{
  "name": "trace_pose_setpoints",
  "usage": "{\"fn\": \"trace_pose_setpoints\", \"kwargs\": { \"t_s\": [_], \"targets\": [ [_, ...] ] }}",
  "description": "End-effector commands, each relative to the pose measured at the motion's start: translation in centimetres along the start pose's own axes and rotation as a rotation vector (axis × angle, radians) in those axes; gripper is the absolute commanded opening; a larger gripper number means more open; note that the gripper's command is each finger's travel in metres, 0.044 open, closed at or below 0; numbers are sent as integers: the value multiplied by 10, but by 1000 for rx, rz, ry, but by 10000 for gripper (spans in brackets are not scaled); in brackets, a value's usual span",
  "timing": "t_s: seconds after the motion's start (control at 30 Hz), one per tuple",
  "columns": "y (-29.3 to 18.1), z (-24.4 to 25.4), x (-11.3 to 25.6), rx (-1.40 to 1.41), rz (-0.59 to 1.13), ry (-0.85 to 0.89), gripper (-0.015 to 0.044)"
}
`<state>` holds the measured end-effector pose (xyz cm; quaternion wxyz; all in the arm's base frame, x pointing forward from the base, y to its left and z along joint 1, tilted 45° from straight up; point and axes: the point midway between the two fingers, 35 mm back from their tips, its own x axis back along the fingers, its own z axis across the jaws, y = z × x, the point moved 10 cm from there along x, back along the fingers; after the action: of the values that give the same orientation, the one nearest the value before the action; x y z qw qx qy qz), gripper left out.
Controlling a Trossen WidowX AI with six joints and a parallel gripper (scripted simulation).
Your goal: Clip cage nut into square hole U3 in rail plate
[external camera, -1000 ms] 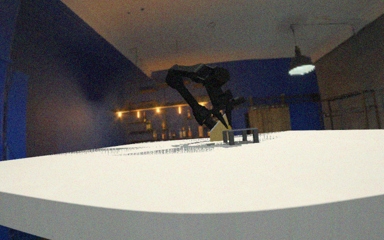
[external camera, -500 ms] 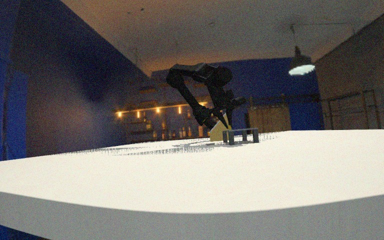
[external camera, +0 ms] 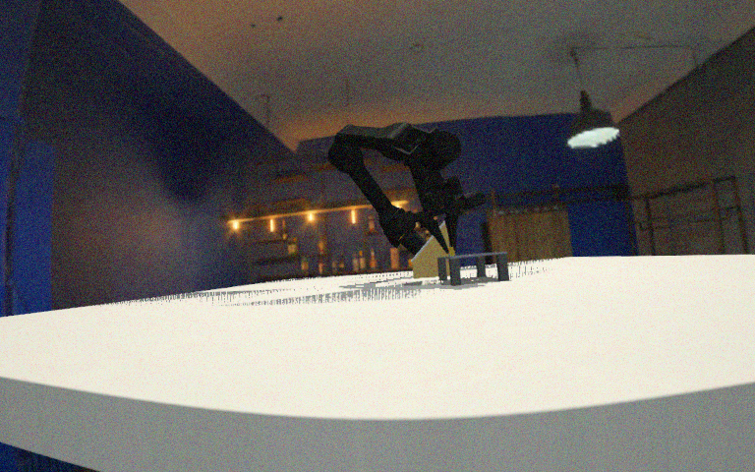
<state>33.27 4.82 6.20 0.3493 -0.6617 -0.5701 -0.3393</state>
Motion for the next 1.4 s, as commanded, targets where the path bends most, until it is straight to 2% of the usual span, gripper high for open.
{"fn": "trace_pose_setpoints", "kwargs": {
  "t_s": [0.0,1.37],
  "targets": [
    [0,2,0,-2,-2,-18,29],
    [0,16,-1,-4,-3,-115,29]
  ]
}}
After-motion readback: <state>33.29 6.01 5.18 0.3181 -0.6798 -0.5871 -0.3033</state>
